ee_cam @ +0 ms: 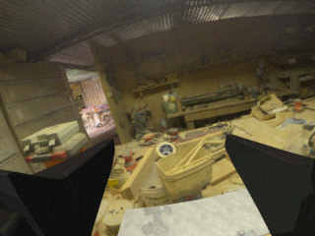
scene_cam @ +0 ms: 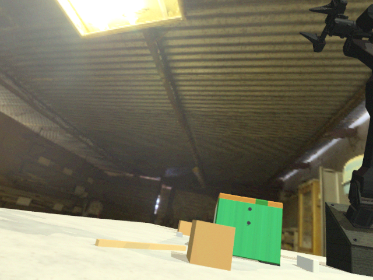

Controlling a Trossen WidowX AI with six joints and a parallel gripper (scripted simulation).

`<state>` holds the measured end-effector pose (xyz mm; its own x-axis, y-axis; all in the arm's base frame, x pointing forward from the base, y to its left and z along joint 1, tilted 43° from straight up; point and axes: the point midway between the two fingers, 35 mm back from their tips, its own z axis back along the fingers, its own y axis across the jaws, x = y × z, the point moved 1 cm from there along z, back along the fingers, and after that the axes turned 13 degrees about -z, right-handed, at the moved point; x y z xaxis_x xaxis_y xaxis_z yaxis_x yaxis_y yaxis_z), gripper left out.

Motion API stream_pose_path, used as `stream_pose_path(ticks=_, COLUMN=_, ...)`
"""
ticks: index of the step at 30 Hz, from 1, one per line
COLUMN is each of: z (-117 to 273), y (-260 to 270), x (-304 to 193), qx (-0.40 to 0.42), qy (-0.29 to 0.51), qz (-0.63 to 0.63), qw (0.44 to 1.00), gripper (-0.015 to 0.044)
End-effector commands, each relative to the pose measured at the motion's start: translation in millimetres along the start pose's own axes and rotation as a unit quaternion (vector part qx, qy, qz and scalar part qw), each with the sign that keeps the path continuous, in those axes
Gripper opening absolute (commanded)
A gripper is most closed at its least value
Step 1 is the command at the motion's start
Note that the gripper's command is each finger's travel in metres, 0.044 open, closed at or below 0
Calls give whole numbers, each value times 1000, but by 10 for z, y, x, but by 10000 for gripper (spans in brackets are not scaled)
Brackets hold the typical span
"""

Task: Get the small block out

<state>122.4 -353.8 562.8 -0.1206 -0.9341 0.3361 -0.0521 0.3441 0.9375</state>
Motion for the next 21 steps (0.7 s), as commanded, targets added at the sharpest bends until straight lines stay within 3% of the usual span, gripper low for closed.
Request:
stream_pose_path(ticks=1, z=-13, y=-8, x=3, qx=2, qy=0, qz=2, qw=1000, gripper=400)
stream_pose_path(ticks=10, z=-724, y=-514, x=38, qx=43, qy=-6, qz=100, qw=994, gripper=400)
stream_pose_path(ticks=21, z=-1539, y=-1332, x=-346, qx=-3, qy=7, qz=208, qw=978, gripper=400)
